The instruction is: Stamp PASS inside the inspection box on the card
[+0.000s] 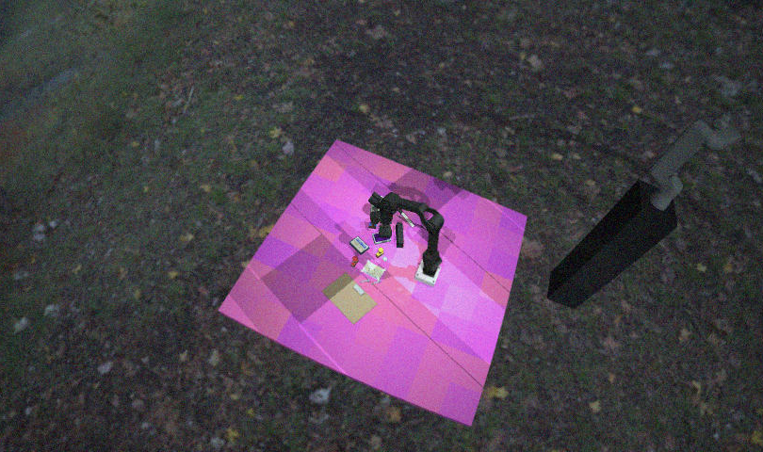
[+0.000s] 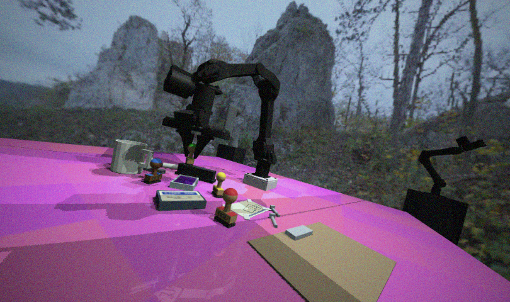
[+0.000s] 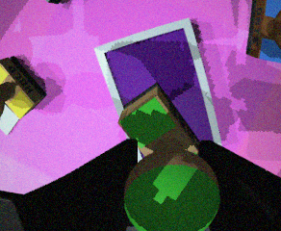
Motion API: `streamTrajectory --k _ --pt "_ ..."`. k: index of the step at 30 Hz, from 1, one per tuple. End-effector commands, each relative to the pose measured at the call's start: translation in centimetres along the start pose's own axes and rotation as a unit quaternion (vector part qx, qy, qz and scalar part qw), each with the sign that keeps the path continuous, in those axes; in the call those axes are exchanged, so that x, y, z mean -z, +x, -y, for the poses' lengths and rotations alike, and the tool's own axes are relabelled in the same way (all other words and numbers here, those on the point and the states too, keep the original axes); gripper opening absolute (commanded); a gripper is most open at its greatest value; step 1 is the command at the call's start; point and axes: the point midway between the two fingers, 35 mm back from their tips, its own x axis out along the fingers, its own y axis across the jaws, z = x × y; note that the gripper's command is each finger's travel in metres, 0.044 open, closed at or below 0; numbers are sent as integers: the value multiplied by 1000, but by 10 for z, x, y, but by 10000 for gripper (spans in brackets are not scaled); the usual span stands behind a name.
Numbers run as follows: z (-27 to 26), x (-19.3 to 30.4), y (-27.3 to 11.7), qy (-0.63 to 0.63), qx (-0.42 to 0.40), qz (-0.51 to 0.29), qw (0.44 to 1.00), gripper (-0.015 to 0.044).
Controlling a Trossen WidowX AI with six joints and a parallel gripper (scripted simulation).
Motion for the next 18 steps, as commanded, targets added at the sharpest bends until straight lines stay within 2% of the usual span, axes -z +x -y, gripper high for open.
streamTrajectory --k 1,18 --pt "0 0 3 -2 -1 0 1000 0" --pt "0 0 15 -2 -1 0 1000 0"
